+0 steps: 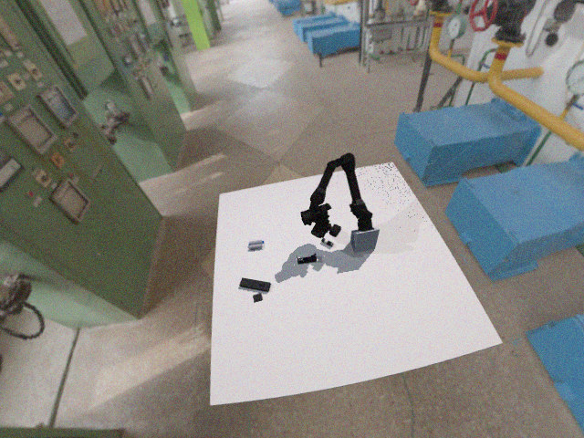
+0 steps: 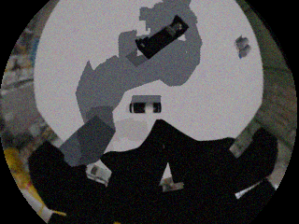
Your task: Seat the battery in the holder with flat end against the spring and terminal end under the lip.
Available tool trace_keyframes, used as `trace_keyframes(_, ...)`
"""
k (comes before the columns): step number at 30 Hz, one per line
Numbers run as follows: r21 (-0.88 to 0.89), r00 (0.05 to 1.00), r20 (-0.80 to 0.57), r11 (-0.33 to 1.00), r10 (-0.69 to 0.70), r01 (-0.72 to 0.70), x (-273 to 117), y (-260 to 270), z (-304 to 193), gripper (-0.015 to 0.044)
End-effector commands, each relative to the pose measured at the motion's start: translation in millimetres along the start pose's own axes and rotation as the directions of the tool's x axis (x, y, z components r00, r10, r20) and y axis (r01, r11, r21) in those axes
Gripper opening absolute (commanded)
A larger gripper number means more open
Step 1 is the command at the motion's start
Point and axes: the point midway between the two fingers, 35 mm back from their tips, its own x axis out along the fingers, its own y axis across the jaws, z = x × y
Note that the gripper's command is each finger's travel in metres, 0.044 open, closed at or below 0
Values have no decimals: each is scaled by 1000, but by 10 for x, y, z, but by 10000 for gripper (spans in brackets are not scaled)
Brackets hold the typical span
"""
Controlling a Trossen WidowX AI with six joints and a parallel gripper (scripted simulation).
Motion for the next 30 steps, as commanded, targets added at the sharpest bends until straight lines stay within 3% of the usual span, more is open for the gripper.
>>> trace_keyframes(1,18,1000,17,1000,-9,9,-295,-17,-2,0)
trace_keyframes(5,20,1000,14,1000,-14,14,-485,-2,-36,0)
trace_keyframes(16,10,1000,5,1000,-15,15,-450,4,-34,0)
trace_keyframes(18,87,1000,5,996,-15,14,-418,12,-29,52)
trace_keyframes(20,290,1000,8,957,-14,11,-324,38,-15,105)
trace_keyframes(25,760,1000,11,650,-13,0,-72,115,2,236)
trace_keyframes(30,990,1000,12,139,-15,-10,163,202,-13,244)
